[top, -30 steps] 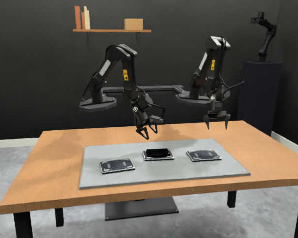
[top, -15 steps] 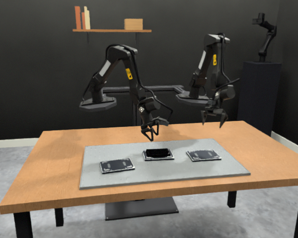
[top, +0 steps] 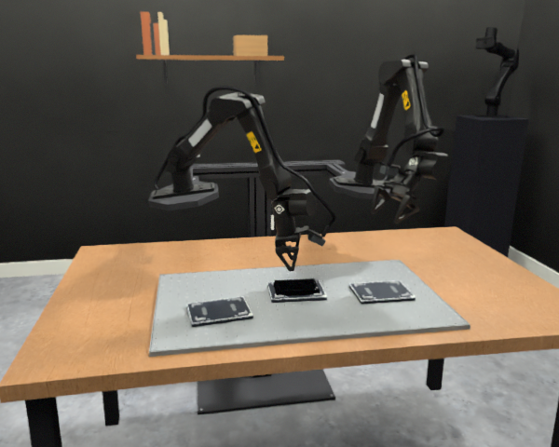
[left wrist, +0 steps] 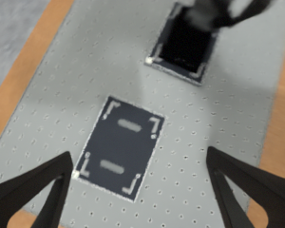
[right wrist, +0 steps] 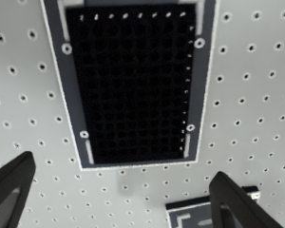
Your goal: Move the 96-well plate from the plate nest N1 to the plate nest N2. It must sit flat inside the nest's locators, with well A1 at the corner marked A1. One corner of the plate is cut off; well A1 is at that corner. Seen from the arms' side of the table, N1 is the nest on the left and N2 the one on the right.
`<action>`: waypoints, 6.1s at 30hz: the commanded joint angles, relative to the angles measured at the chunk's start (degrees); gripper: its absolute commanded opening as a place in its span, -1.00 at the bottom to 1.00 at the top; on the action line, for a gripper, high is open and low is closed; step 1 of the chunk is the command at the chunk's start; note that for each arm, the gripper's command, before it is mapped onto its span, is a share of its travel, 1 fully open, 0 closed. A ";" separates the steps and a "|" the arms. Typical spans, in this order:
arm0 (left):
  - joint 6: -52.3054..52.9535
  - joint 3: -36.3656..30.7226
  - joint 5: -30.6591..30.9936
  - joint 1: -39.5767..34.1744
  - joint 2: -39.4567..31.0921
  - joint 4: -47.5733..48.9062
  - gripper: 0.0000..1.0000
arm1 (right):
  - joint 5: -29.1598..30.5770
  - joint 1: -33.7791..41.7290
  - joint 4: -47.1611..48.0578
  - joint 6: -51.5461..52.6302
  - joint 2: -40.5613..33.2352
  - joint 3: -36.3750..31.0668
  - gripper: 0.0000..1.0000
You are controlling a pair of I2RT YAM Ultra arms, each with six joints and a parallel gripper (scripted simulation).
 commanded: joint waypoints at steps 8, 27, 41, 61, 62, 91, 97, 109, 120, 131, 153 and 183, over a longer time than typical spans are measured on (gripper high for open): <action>22.26 10.84 10.87 0.96 -4.62 -27.86 1.00 | 3.41 1.63 -17.06 -9.40 7.95 16.05 1.00; 25.74 14.57 10.34 1.19 -3.12 -32.27 1.00 | 3.14 1.74 -15.91 -9.05 11.13 18.63 1.00; 25.77 14.57 10.34 1.20 -3.12 -32.29 1.00 | 3.17 0.97 -13.87 -9.71 13.97 20.13 1.00; 25.77 14.58 10.34 1.20 -3.12 -32.29 1.00 | 3.17 0.54 -12.26 -10.00 18.16 22.11 1.00; 25.77 14.58 10.34 1.20 -3.12 -32.29 1.00 | 3.17 0.54 -12.37 -9.96 18.17 22.13 1.00; 25.77 14.58 10.34 1.20 -3.12 -32.29 1.00 | 2.69 0.91 -13.05 -9.61 16.28 20.09 0.56; 25.77 14.58 10.34 1.20 -3.12 -32.29 1.00 | 2.68 1.59 -15.78 -8.88 11.83 18.17 0.56; 9.86 11.37 2.97 -5.43 1.12 -9.95 1.00 | 4.37 -6.24 -9.35 -21.41 6.86 10.31 0.56; -18.44 3.81 -7.88 -24.16 13.54 24.39 1.00 | 4.24 -23.62 -5.50 -37.10 0.67 0.87 0.56; -37.79 -5.46 -17.31 -39.94 19.65 53.56 1.00 | 3.30 -31.32 -5.86 -43.17 -0.87 0.61 0.56; -73.92 -19.74 -35.74 -64.51 33.84 106.73 1.00 | 3.49 -35.36 -6.38 -56.05 -0.87 0.74 0.56; -74.56 -19.86 -37.72 -67.18 37.30 111.20 1.00 | 3.65 -35.37 -2.59 -55.66 2.03 0.36 0.56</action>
